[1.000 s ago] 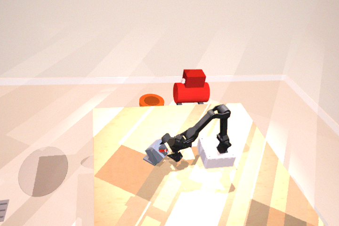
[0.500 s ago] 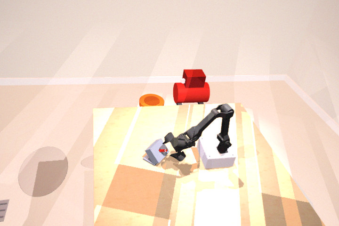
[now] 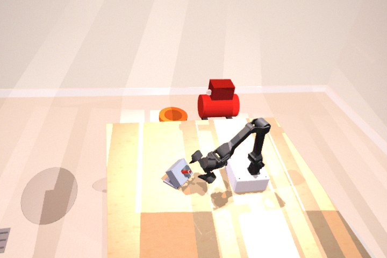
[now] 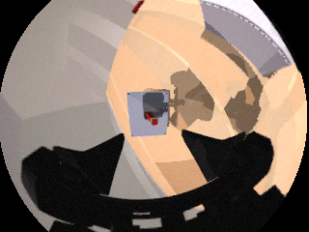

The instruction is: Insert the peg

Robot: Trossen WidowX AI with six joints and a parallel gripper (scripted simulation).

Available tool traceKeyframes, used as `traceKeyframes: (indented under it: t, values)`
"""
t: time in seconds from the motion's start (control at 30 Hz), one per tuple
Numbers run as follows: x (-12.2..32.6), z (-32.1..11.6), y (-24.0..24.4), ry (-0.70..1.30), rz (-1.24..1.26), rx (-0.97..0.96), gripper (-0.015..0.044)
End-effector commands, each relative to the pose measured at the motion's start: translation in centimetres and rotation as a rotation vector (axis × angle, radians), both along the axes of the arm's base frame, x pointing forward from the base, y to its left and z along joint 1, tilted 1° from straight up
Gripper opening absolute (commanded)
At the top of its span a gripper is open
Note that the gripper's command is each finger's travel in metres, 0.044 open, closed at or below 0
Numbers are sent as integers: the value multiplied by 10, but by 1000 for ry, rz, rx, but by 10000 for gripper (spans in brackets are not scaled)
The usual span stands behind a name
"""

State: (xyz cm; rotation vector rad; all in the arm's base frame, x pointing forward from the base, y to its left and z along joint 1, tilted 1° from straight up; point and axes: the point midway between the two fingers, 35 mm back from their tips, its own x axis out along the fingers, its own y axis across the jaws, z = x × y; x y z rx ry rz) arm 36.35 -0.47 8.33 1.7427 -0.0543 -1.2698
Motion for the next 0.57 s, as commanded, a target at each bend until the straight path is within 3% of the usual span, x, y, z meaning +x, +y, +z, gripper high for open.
traceKeyframes:
  t: [0.0, 0.53]
  values:
    - [-4, 7, 5, -8, -2, -1, 440]
    - [-13, 18, 14, -8, -1, -1, 440]
